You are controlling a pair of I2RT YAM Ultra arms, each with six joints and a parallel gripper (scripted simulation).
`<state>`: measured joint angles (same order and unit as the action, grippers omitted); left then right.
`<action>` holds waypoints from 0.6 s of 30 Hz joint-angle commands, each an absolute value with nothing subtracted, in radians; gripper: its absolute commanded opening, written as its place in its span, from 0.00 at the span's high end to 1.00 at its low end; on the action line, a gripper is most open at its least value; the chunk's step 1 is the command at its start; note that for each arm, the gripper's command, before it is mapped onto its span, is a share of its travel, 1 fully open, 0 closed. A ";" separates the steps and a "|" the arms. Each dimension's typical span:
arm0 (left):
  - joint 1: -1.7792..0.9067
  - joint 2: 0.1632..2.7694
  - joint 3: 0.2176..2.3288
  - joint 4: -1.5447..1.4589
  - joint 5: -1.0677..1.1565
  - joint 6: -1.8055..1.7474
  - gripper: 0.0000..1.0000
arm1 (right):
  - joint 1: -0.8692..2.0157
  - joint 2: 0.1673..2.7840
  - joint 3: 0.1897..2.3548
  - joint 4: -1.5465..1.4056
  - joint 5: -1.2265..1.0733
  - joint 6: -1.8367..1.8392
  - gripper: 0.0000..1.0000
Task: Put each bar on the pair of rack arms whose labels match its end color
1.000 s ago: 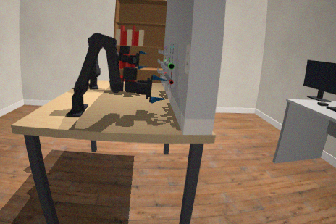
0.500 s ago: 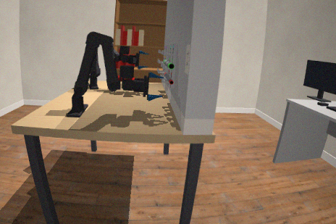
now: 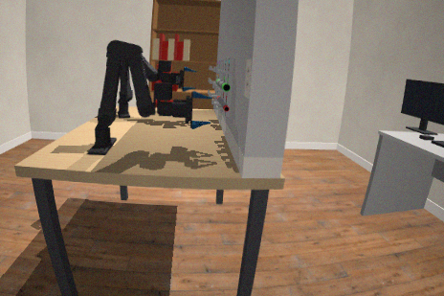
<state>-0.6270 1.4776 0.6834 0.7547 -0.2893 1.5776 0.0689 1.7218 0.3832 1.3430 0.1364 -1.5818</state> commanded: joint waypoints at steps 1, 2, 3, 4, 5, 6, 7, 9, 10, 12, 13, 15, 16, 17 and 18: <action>-0.620 1.451 0.679 0.769 -0.281 1.566 0.00 | 0.079 1.682 0.369 1.312 0.145 -1.574 0.00; -0.620 1.451 0.679 0.769 -0.281 1.566 0.00 | 0.079 1.682 0.369 1.312 0.145 -1.574 0.00; -0.620 1.451 0.679 0.769 -0.281 1.566 0.00 | 0.080 1.671 0.366 1.306 0.147 -1.574 0.00; -0.620 1.451 0.679 0.769 -0.281 1.566 0.00 | 0.081 1.663 0.362 1.301 0.147 -1.574 0.00; -0.620 1.451 0.679 0.769 -0.281 1.566 0.00 | 0.082 1.654 0.358 1.296 0.148 -1.574 0.00; -0.620 1.451 0.679 0.769 -0.281 1.566 0.00 | 0.083 1.646 0.355 1.291 0.149 -1.574 0.00; -0.620 1.451 0.679 0.769 -0.281 1.566 0.00 | 0.083 1.637 0.351 1.286 0.149 -1.574 0.00; -0.620 1.451 0.679 0.769 -0.281 1.566 0.00 | 0.085 1.618 0.345 1.274 0.151 -1.574 0.00; -0.620 1.451 0.679 0.769 -0.281 1.566 0.00 | 0.086 1.609 0.341 1.269 0.152 -1.574 0.00; -0.620 1.451 0.679 0.769 -0.281 1.566 0.00 | 0.087 1.590 0.334 1.257 0.153 -1.574 0.00; -0.620 1.451 0.679 0.769 -0.281 1.566 0.00 | 0.088 1.581 0.331 1.250 0.154 -1.574 0.00; -0.620 1.451 0.679 0.769 -0.281 1.566 0.00 | 0.090 1.562 0.325 1.238 0.156 -1.574 0.00; -0.620 1.451 0.679 0.769 -0.281 1.566 0.00 | 0.090 1.552 0.322 1.231 0.156 -1.574 0.00; -0.620 1.451 0.679 0.769 -0.281 1.566 0.00 | 0.091 1.542 0.319 1.225 0.157 -1.574 0.00; -0.620 1.451 0.679 0.769 -0.281 1.566 0.00 | 0.091 1.542 0.319 1.225 0.157 -1.574 0.00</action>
